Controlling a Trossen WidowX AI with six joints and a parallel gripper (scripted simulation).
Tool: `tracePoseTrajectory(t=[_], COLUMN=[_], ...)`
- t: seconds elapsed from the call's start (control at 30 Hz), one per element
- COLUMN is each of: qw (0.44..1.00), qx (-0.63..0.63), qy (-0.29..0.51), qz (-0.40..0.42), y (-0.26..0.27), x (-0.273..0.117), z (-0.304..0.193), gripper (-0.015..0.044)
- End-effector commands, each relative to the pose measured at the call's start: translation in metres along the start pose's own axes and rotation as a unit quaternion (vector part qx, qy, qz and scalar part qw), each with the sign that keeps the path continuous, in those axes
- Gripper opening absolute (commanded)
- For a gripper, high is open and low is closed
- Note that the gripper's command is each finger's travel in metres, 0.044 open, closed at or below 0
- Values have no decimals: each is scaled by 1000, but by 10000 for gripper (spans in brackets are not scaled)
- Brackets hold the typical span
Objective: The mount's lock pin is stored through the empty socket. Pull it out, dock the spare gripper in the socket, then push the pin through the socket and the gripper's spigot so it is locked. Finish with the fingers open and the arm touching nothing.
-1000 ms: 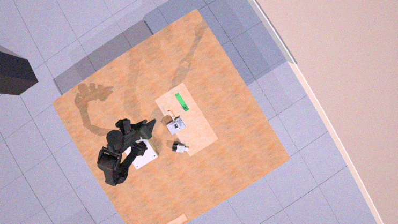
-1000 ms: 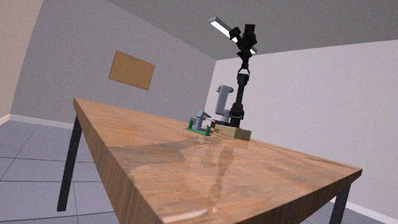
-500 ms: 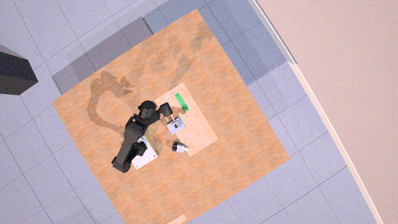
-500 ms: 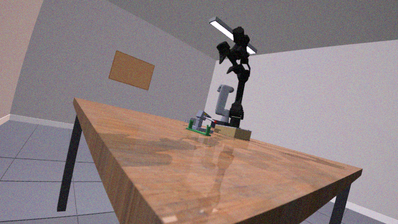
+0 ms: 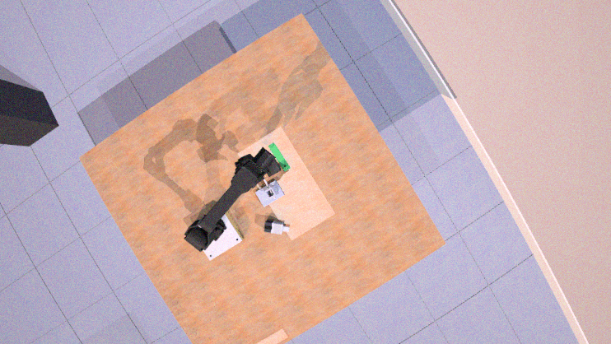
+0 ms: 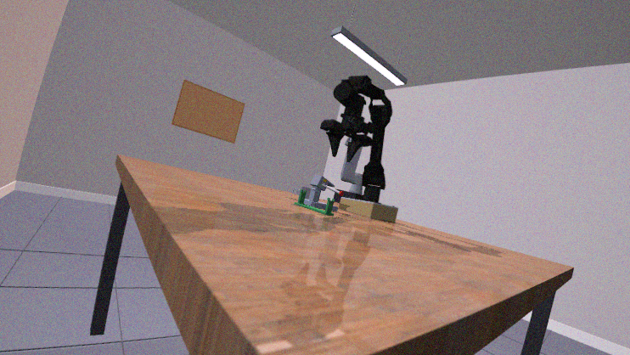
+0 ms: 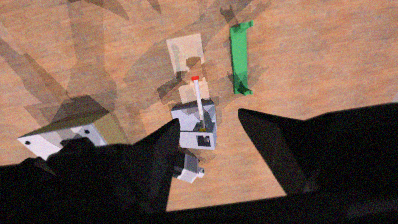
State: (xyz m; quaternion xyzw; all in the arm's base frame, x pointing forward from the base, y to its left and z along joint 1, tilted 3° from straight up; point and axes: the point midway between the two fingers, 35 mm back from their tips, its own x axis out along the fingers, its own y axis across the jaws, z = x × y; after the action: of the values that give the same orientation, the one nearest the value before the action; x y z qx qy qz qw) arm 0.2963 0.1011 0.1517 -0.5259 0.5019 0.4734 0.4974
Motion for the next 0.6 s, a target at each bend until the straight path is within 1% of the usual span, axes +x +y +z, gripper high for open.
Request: tracePoseTrajectory(t=[0.0, 0.17, 0.23, 0.57], qw=[1000, 1000, 1000, 1000], qx=[-5, -5, -5, -5], qy=[-4, -4, -4, -4], qz=[5, 5, 5, 5], y=[2, 8, 6, 5], x=[12, 57, 69, 81], z=[2, 8, 6, 6], gripper=[300, 300, 300, 300])
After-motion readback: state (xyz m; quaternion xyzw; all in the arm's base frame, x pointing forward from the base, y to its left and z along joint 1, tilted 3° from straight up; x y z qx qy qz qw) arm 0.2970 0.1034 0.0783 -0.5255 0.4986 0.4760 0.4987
